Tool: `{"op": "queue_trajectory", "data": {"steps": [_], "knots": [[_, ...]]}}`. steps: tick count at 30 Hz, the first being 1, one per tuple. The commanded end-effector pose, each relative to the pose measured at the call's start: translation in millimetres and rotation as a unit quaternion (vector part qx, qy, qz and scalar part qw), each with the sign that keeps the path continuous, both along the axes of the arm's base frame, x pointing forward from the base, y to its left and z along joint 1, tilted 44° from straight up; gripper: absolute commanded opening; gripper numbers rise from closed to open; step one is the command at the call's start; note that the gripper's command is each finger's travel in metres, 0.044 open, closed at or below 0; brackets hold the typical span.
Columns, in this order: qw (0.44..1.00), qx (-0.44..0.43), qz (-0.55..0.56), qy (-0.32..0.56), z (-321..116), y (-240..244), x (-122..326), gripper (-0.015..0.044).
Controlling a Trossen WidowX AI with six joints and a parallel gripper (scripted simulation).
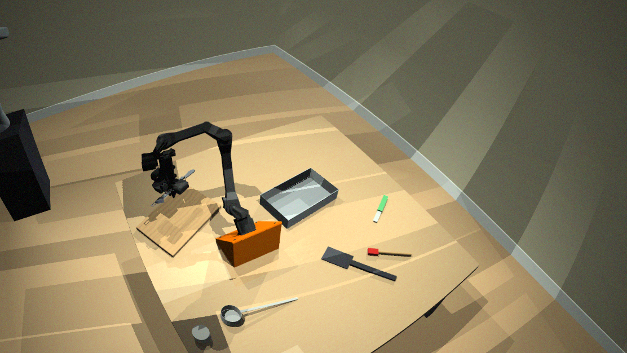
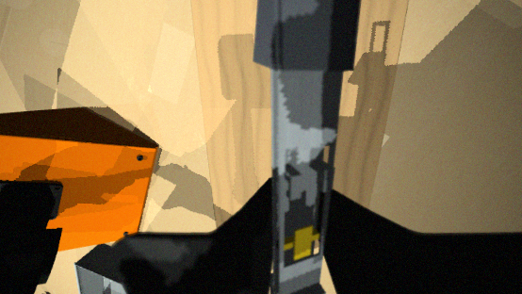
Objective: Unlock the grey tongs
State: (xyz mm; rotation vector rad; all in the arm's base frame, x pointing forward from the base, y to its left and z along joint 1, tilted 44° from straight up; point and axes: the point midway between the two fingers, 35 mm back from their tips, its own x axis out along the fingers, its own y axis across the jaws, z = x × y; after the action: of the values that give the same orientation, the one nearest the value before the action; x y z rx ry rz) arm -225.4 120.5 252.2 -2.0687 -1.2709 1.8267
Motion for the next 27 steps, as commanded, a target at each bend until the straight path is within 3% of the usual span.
{"op": "queue_trajectory", "data": {"steps": [1,27], "knots": [[1.000,0.004,0.001,0.000,-4,4,-1,-0.0150],[1.000,0.019,0.002,0.010,-35,33,-9,-0.0150]]}}
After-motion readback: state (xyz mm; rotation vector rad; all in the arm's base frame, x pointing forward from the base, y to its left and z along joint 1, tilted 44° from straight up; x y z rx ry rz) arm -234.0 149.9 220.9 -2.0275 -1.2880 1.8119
